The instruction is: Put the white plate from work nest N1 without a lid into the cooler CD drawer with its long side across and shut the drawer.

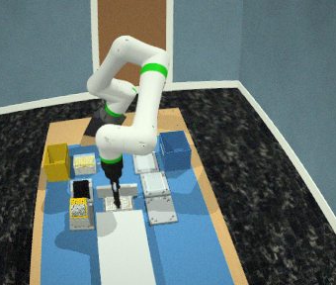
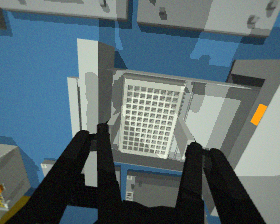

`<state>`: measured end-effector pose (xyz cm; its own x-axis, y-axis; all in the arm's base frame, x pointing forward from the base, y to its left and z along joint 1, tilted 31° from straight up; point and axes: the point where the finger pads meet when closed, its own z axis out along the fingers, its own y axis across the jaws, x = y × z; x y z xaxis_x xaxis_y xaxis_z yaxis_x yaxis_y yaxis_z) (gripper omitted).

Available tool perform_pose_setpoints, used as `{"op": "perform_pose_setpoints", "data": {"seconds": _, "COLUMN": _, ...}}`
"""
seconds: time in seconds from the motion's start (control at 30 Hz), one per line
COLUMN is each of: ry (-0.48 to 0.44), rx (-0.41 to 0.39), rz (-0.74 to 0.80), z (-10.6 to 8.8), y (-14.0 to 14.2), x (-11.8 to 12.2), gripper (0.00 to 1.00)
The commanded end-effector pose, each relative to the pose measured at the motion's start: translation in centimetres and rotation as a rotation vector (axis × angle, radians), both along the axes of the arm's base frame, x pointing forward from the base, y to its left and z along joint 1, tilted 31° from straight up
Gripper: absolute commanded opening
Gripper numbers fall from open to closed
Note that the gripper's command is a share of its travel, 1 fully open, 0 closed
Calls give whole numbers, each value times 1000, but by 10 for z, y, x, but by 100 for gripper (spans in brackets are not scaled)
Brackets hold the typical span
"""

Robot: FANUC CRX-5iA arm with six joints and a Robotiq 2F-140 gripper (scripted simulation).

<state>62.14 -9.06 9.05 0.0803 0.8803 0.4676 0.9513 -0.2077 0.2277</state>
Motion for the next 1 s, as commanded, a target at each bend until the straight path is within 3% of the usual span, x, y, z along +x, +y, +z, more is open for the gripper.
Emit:
{"op": "perform_pose_setpoints", "data": {"seconds": 0.0, "ry": 1, "rx": 1, "rz": 0, "z": -1, "y": 0, "x": 0, "gripper": 0}}
{"op": "perform_pose_setpoints", "data": {"seconds": 0.4, "ry": 1, "rx": 1, "rz": 0, "z": -1, "y": 0, "x": 0, "gripper": 0}}
{"op": "perform_pose_setpoints", "data": {"seconds": 0.43, "ry": 1, "rx": 1, "rz": 0, "z": -1, "y": 0, "x": 0, "gripper": 66}}
{"op": "perform_pose_setpoints", "data": {"seconds": 0.97, "ry": 1, "rx": 1, "rz": 0, "z": -3, "y": 2, "x": -9, "gripper": 66}}
